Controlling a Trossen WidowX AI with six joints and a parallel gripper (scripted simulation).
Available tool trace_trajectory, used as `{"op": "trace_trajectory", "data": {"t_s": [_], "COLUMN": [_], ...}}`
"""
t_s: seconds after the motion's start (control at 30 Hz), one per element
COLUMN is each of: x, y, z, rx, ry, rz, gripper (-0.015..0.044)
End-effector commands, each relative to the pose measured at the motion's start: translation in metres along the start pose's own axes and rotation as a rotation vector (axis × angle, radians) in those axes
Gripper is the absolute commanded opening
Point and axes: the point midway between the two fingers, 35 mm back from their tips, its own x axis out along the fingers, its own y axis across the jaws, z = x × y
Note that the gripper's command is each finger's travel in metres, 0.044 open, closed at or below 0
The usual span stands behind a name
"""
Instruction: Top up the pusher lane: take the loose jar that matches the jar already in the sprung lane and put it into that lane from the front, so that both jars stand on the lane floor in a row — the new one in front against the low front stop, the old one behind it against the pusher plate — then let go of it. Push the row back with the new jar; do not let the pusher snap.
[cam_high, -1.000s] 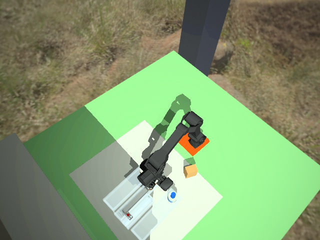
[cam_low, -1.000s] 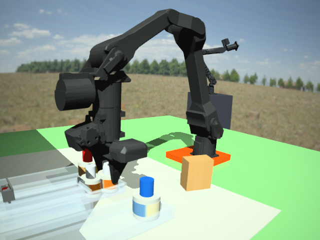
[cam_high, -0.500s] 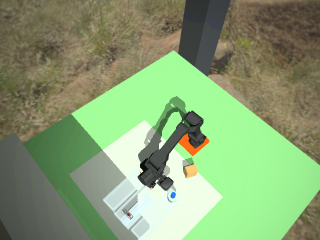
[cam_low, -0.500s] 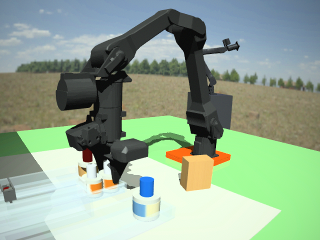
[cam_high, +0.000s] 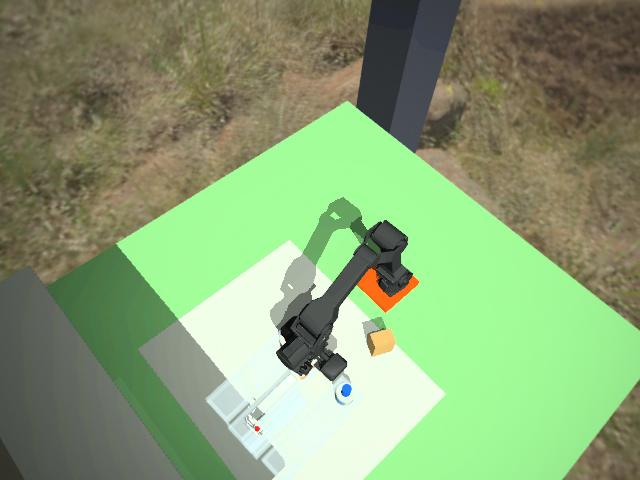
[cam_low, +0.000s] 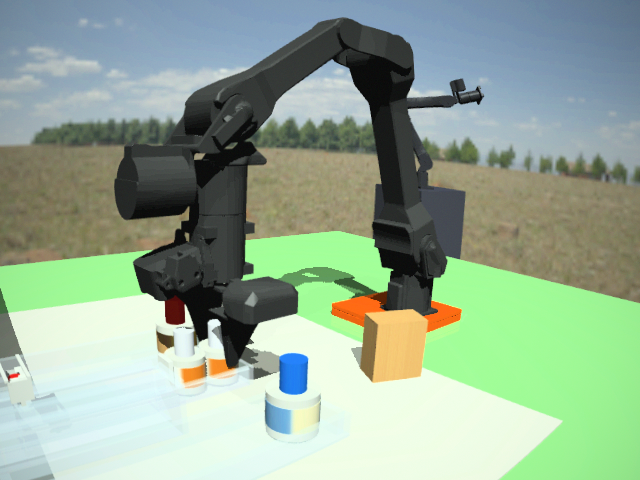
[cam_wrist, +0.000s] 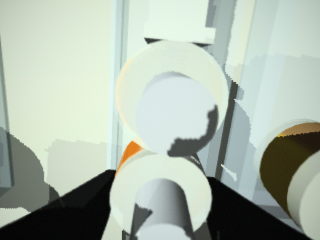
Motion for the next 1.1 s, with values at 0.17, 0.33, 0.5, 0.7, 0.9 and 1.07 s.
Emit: {"op": "trace_trajectory", "data": {"t_s": [0.17, 0.33, 0.5, 0.7, 0.9, 1.07], "x": [0.000, 0.000, 0.000, -0.005, -0.020, -0.020], "y": [0.000, 0.000, 0.000, 0.000, -0.001, -0.001], "z": [-0.001, 0.000, 0.000, 0.000, 0.000, -0.002], "rx": [0.003, 0.003, 0.003, 0.003, 0.003, 0.003], "ry": [-0.001, -0.001, -0.001, -0.001, -0.001, -0.001], "rz": [0.002, 0.002, 0.002, 0.002, 0.002, 0.002], "gripper": [0.0000, 0.0131, 0.0263, 0.0302, 0.0302, 0.0302]}}
